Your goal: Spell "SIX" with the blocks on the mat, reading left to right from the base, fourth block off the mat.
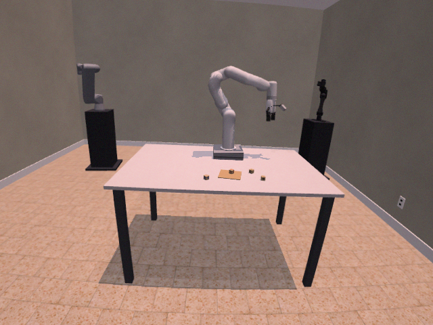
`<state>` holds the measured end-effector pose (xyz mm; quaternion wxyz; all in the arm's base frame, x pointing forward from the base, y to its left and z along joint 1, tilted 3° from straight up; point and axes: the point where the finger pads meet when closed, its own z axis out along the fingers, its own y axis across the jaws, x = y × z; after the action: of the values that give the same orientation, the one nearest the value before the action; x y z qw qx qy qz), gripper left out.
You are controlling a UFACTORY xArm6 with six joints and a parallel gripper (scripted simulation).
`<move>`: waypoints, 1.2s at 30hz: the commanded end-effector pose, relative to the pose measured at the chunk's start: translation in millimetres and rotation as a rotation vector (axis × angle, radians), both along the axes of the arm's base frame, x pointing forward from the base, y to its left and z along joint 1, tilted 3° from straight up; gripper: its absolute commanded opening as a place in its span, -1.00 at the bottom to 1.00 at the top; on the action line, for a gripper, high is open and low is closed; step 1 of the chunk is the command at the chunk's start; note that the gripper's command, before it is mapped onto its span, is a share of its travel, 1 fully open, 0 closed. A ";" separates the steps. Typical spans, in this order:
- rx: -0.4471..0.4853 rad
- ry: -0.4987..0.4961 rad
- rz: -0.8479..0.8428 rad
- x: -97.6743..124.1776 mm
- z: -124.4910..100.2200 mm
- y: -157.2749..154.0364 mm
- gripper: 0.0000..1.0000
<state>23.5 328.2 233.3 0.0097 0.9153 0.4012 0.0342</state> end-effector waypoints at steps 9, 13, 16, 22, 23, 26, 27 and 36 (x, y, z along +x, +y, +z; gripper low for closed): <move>0.004 0.000 0.000 0.0 1.4 1.0 1.00; 0.004 0.000 0.000 0.0 1.4 1.0 1.00; 0.004 0.000 0.000 0.0 1.4 1.0 1.00; 0.006 0.007 -0.017 -0.1 0.9 1.7 1.00; 0.007 0.012 -0.029 -0.1 0.6 2.2 1.00; 0.013 0.037 -0.093 -0.2 -1.0 4.8 1.00; 0.016 0.050 -0.125 -0.2 -1.8 6.1 1.00; 0.035 0.146 -0.372 1.4 -6.6 17.4 1.00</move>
<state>24.1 339.6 227.4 -0.0172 0.9606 0.2770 -0.0107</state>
